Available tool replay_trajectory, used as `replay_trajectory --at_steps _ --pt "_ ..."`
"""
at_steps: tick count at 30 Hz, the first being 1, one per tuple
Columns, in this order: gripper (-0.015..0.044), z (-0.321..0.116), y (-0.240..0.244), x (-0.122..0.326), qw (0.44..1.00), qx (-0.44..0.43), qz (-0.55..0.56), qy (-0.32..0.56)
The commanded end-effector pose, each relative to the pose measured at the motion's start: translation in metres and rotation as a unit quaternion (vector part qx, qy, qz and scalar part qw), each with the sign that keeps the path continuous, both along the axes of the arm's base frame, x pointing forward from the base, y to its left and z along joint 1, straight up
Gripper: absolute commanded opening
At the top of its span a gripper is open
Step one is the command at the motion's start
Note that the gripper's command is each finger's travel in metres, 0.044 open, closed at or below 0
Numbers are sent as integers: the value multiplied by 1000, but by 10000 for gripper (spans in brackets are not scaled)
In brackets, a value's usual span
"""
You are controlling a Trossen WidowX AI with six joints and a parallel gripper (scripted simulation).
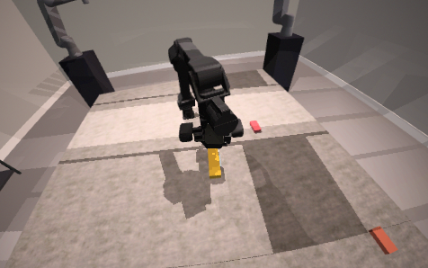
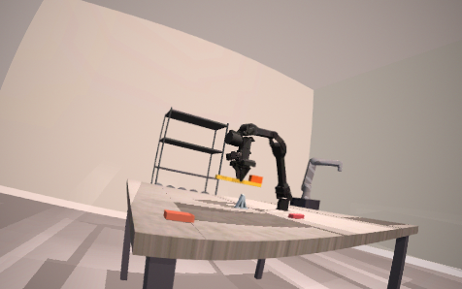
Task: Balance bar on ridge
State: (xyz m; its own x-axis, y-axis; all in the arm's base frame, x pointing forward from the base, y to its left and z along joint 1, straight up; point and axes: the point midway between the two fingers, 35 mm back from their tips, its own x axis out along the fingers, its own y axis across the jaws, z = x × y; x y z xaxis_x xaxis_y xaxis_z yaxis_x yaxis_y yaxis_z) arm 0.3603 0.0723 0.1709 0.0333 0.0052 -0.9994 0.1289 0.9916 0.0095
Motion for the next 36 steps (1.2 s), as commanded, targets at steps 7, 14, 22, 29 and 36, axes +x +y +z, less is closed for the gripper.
replay_trajectory --at_steps 7,14,22,29,36 --pt "0 -6 7 1 1000 1 -3 0" --pt "0 -17 8 2 1000 1 -3 0" --pt "0 -30 8 2 1000 1 -3 0" --pt "0 -41 8 2 1000 1 -3 0" --pt "0 -42 7 2 1000 1 -2 0"
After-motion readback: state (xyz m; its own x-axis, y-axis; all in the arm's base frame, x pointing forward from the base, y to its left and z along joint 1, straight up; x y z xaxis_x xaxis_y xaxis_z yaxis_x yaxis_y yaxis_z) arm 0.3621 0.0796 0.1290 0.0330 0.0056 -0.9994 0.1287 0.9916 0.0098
